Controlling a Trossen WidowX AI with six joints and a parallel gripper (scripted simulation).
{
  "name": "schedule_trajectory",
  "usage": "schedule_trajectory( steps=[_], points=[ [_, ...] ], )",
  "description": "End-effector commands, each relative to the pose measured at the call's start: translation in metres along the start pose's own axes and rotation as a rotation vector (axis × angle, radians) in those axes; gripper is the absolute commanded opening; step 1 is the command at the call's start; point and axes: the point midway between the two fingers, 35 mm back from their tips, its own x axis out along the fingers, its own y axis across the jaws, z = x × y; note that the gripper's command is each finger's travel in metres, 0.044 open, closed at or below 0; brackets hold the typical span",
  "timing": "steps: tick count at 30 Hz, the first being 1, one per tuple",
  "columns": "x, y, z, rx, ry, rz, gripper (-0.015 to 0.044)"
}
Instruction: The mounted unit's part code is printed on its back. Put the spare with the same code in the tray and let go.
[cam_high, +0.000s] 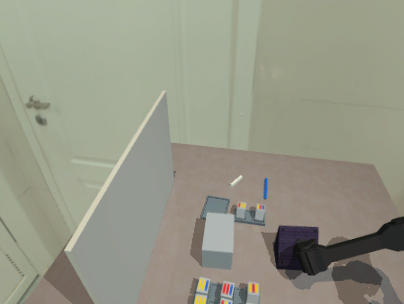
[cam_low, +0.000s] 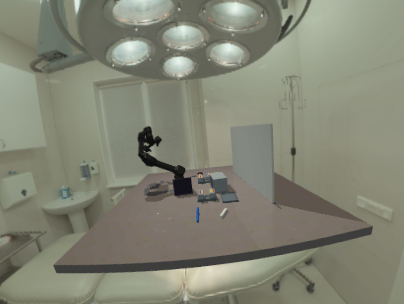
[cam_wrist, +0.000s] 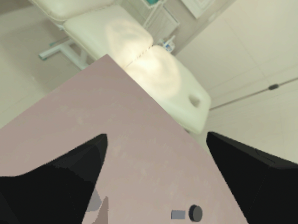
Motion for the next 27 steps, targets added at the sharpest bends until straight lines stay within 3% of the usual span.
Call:
schedule_trajectory(
  steps=[1,8,16,27],
  points=[
    [0.000,0.000,0.000,0.000,0.000,0.000,0.0426],
    [0.003,-0.005,-0.002,-0.002,0.017,-0.020,0.0440],
    [0.044,-0.090,-0.038,0.138,0.199,-0.135,0.0440],
    [0.064,-0.170,-0.103,0.380,0.383,-0.260,0.0440]
  ],
)
